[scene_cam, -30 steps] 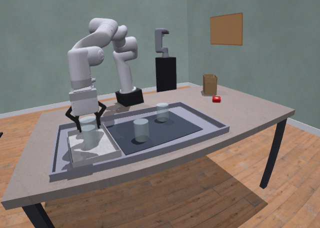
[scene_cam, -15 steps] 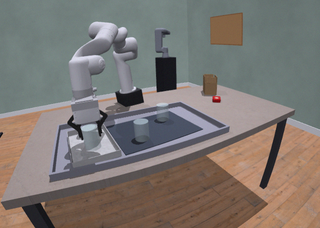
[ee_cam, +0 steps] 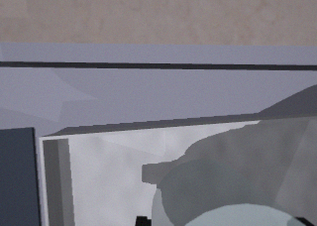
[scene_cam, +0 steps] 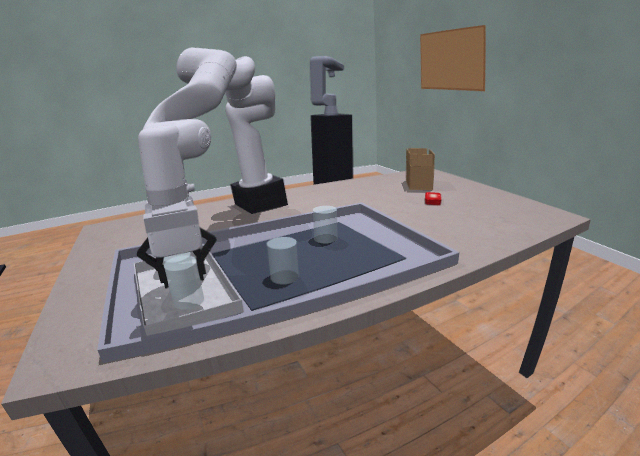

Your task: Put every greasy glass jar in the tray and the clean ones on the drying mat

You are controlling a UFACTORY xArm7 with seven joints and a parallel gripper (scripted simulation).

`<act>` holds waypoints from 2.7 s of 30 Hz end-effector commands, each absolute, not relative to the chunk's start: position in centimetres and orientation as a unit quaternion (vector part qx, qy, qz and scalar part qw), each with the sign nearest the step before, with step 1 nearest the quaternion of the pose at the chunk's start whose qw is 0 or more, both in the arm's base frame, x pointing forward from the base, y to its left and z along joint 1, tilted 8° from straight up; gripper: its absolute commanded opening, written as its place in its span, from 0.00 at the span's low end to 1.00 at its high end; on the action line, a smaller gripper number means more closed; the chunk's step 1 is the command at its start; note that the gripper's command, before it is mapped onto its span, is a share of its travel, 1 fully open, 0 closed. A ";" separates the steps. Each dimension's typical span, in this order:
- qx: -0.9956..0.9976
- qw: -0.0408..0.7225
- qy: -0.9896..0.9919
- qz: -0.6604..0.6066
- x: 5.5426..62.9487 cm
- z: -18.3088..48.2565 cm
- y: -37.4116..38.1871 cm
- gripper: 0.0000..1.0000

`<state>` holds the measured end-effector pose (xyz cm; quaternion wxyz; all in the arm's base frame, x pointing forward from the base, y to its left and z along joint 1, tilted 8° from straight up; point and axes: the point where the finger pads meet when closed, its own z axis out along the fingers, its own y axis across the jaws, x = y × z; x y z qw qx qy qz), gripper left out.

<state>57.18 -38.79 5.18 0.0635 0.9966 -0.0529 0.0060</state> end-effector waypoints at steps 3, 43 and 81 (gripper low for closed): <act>0.996 0.065 -0.053 0.009 57.4 4.8 -39.0 0.00; 0.996 0.065 -0.053 0.009 57.3 5.8 -38.8 1.00; 0.996 0.065 -0.053 0.009 57.3 13.5 -37.8 1.00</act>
